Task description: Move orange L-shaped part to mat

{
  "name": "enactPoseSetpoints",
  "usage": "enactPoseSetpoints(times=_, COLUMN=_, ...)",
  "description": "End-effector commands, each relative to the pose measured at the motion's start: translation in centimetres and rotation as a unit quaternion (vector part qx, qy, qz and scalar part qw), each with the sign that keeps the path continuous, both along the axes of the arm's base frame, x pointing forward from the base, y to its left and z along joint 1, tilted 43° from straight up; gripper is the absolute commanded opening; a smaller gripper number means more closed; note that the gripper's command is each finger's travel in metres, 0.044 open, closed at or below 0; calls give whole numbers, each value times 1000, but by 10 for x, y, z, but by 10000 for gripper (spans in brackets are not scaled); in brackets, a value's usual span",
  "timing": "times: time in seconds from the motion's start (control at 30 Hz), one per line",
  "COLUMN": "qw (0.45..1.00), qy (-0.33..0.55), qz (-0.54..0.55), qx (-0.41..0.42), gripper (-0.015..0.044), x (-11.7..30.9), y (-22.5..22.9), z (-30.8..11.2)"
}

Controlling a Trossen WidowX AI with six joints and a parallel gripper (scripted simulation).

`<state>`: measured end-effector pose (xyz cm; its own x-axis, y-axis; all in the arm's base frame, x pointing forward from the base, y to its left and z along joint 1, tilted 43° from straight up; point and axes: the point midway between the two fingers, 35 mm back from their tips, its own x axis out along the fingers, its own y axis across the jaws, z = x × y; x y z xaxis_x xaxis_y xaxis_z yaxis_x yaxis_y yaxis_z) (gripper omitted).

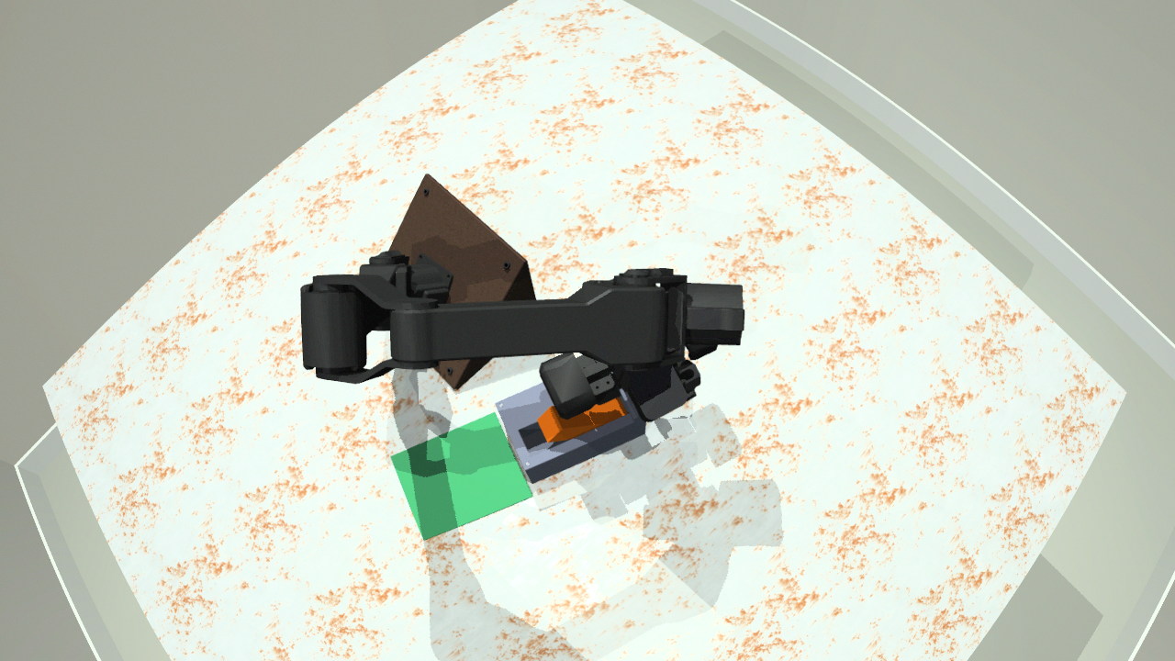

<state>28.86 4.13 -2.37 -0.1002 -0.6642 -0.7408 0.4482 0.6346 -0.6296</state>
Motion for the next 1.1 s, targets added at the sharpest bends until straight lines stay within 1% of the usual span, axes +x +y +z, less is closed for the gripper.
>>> enactPoseSetpoints(times=0.0, qw=1000, qy=-7, qz=1, qx=5, gripper=180, x=5, y=29, z=37)
enactPoseSetpoints(times=0.07, qw=1000, qy=-7, qz=1, qx=5, gripper=180, x=4, y=43, z=57)
enactPoseSetpoints(times=0.13, qw=1000, qy=-6, qz=1, qx=5, gripper=180, x=3, y=47, z=65)
enactPoseSetpoints(times=1.07, qw=1000, qy=-13, qz=8, qx=8, gripper=180, x=5, y=47, z=61)
